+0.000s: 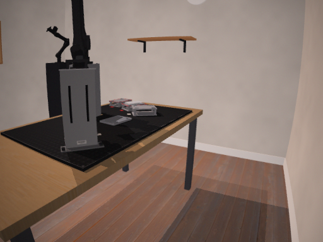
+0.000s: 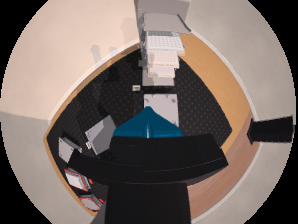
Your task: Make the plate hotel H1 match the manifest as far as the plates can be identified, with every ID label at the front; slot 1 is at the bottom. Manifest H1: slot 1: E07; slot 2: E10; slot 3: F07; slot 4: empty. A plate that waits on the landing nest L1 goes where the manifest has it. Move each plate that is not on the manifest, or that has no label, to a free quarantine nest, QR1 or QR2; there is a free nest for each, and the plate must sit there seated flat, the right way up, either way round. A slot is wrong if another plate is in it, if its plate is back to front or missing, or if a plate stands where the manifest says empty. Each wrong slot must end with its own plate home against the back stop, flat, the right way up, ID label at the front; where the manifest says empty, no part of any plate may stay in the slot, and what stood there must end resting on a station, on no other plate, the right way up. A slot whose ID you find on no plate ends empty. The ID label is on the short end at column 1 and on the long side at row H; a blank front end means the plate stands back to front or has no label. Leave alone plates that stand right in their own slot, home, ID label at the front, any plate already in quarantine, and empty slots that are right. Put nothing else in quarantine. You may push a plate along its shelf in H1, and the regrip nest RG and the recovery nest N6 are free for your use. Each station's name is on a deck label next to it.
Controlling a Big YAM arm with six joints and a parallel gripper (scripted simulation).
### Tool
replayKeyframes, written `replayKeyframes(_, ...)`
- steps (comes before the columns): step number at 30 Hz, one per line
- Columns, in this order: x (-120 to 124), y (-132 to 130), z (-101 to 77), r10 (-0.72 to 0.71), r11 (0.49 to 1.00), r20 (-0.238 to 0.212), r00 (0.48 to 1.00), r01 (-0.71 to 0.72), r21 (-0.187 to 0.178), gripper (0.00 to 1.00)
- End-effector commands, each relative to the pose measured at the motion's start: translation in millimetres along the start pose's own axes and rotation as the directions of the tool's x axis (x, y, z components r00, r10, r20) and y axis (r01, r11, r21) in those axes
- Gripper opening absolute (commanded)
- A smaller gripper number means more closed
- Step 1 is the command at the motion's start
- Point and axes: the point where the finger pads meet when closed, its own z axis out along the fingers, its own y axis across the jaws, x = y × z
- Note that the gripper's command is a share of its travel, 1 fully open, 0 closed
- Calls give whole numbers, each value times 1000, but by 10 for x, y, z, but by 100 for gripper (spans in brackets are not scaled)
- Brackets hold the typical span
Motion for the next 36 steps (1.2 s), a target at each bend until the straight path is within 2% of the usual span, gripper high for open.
replayKeyframes(1,-91,-170,-4,-36,999,23,999,36,21,0)
replayKeyframes(14,-86,-476,-27,-38,999,22,999,38,23,0)
replayKeyframes(15,-71,-454,-75,-35,999,14,999,35,20,100)
replayKeyframes(17,-114,-385,-118,-47,999,12,999,47,5,100)
replayKeyframes(31,-399,-368,-393,-47,999,13,999,47,5,100)
replayKeyframes(36,-604,-401,-484,-49,999,27,998,49,11,100)
